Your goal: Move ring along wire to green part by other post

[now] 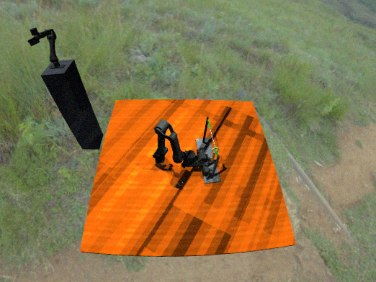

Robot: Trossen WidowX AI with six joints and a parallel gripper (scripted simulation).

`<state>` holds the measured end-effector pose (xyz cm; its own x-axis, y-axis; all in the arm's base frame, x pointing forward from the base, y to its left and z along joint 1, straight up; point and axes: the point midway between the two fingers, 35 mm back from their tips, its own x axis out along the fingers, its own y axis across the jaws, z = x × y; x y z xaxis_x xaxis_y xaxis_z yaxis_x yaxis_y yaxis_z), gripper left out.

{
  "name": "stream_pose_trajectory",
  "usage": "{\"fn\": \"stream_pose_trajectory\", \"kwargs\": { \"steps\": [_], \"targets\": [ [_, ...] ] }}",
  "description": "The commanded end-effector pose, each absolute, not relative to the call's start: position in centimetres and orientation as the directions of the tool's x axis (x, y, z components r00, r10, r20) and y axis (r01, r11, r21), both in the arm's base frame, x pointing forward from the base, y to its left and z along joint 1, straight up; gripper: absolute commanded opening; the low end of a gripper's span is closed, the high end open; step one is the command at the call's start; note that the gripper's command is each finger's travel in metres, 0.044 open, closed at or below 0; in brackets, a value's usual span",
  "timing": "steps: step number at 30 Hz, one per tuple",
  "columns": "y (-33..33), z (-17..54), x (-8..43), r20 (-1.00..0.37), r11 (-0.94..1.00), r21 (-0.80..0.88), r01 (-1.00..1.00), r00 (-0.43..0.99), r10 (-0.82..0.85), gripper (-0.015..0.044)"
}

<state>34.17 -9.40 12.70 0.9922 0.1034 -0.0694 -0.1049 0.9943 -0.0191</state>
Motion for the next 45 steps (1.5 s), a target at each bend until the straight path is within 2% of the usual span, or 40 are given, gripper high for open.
{"fn": "stream_pose_trajectory", "kwargs": {
  "steps": [1, 45],
  "targets": [
    [-9.4, 12.7, 34.2, -0.069, 0.994, -0.019, -0.105, 0.992, 0.103, -0.015],
    [-9.1, 14.1, 34.1, -0.069, 0.994, -0.013, -0.109, 0.992, 0.108, -0.015]
  ]
}}
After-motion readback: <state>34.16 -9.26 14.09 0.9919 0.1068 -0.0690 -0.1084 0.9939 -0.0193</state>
